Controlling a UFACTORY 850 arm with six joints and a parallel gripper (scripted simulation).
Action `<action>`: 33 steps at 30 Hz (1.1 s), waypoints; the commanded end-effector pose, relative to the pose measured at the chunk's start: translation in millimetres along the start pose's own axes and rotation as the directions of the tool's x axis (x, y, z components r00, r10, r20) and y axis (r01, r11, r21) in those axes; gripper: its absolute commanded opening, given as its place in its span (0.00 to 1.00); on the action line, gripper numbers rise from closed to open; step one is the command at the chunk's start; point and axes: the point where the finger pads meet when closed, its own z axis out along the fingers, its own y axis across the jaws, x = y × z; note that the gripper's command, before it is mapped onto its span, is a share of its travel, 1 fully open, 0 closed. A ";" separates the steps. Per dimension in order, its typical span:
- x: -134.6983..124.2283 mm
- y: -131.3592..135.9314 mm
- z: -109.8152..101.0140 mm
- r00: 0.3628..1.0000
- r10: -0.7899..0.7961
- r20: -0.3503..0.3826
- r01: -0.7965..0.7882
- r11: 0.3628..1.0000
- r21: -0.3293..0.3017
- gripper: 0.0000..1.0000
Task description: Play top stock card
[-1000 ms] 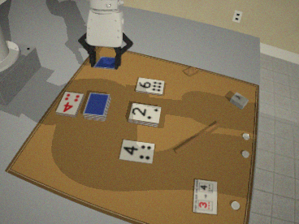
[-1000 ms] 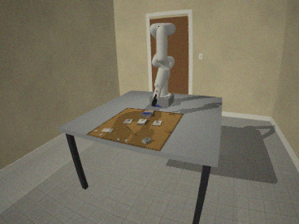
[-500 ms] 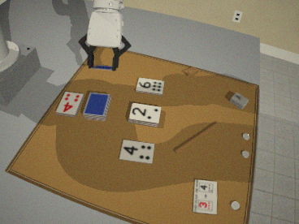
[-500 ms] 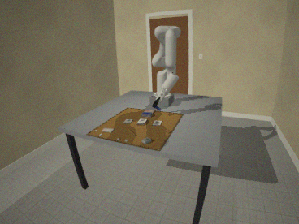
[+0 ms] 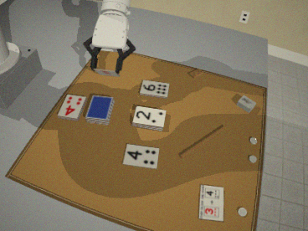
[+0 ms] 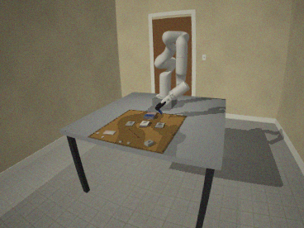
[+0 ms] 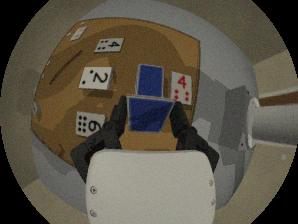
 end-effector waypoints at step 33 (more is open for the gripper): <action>-10.1 -0.3 2.3 0.829 0.002 -0.560 -0.001 1.000 0.002 0.63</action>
